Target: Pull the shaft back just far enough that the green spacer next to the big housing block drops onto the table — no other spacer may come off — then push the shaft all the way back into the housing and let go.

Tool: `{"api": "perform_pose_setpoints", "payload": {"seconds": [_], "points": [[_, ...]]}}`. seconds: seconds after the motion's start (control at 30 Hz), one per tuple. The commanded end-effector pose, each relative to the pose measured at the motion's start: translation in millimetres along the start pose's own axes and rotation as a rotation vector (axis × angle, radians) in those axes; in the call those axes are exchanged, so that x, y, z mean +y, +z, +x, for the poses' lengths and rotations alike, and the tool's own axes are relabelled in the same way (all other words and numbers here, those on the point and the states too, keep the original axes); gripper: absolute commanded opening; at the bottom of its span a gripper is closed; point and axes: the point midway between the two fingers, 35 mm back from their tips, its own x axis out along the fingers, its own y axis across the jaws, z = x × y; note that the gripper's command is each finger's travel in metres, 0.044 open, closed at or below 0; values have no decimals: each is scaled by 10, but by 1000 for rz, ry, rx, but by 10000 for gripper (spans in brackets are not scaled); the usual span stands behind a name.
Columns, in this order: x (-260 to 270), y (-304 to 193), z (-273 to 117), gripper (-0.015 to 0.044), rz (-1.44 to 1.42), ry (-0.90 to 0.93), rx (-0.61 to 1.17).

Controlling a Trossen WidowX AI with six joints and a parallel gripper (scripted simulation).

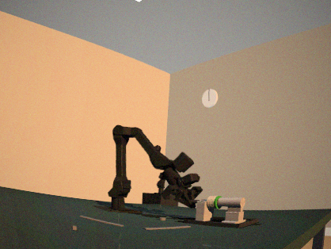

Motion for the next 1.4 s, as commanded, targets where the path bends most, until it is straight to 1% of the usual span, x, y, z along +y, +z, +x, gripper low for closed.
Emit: {"api": "perform_pose_setpoints", "payload": {"seconds": [0.0,1.37], "points": [[-2,-4,-6,0,4,-1,-1],[-1,-36,-38,0,4,-1,0]]}}
